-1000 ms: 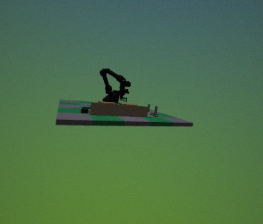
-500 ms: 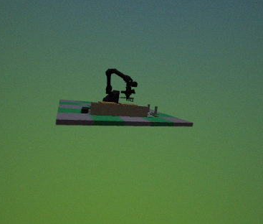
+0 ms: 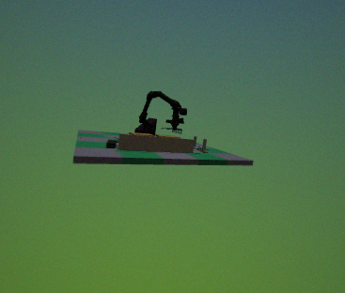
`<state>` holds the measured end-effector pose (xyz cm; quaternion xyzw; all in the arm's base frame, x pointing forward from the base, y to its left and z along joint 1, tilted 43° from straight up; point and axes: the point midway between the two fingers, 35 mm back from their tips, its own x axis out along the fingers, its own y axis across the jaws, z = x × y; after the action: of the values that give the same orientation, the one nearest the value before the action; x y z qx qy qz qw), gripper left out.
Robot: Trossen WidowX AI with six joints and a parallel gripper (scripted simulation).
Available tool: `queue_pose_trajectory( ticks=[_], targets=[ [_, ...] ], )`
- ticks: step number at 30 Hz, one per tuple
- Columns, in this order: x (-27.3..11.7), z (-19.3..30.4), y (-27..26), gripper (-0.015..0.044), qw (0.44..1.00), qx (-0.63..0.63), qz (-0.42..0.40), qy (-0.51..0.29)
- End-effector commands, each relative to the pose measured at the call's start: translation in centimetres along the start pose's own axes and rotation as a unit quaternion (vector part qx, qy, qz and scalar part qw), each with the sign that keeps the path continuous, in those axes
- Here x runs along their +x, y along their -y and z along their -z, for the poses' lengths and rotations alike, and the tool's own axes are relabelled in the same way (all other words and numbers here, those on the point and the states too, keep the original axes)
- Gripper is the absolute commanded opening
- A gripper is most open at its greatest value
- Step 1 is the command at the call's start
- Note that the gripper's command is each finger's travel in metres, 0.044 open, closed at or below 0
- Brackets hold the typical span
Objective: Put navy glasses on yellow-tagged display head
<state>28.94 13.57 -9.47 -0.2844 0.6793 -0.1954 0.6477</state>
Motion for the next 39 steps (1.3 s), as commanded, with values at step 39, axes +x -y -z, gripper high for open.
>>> queue_pose_trajectory(
  ticks=[39],
  targets=[
    [8.3, 2.9, -10.0, 0.0, 1.0, 0.008, 0.016, -0.002]
  ],
)
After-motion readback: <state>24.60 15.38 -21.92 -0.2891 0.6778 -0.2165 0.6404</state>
